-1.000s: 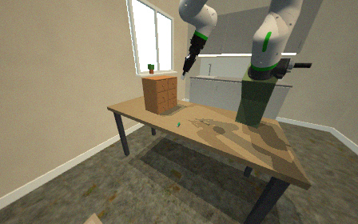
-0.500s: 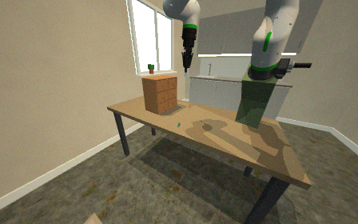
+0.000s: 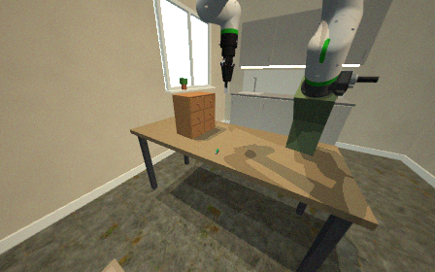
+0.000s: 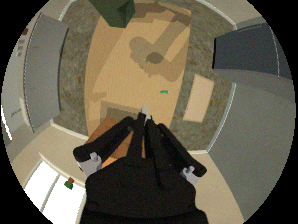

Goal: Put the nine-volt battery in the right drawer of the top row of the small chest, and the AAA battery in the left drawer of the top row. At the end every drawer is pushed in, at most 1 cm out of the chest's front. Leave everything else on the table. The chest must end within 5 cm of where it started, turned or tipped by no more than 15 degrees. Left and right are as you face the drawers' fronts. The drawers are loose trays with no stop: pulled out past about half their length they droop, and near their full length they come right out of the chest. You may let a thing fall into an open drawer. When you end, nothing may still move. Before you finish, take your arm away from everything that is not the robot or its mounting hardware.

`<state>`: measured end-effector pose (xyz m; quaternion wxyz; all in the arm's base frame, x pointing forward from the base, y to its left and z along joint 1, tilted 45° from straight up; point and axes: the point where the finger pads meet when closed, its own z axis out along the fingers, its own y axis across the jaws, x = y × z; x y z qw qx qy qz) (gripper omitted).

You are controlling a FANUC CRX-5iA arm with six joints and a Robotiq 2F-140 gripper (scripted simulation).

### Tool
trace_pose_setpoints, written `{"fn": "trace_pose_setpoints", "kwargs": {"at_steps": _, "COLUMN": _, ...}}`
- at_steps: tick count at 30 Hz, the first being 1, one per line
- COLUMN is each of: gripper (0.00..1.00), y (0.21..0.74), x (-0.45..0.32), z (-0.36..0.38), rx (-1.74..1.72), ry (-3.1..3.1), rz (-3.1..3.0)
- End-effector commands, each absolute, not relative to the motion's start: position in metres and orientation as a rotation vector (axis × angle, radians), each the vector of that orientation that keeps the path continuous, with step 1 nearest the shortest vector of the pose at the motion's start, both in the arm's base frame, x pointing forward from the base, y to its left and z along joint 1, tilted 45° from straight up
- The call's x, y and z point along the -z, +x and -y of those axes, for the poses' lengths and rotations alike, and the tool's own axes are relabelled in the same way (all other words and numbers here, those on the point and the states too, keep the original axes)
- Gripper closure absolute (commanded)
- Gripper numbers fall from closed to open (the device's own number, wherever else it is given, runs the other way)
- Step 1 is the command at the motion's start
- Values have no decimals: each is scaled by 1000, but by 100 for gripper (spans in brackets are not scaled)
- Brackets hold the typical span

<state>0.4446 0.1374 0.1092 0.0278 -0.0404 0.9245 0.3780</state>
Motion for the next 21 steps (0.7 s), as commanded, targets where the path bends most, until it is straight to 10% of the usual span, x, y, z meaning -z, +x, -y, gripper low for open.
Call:
{"fn": "trace_pose_setpoints", "kwargs": {"at_steps": 1, "gripper": 100, "y": 445, "x": -109, "z": -137, "rx": -1167, "ry": -125, "rz": -2854}}
{"fn": "trace_pose_setpoints", "kwargs": {"at_steps": 4, "gripper": 100, "y": 445, "x": -109, "z": -137, "rx": -1167, "ry": -125, "rz": -2854}}
{"fn": "trace_pose_setpoints", "kwargs": {"at_steps": 5, "gripper": 0, "y": 445, "x": -109, "z": -137, "rx": -1167, "ry": -125, "rz": -2854}}
{"fn": "trace_pose_setpoints", "kwargs": {"at_steps": 21, "gripper": 0, "y": 445, "x": -109, "z": -137, "rx": -1167, "ry": -125, "rz": -2854}}
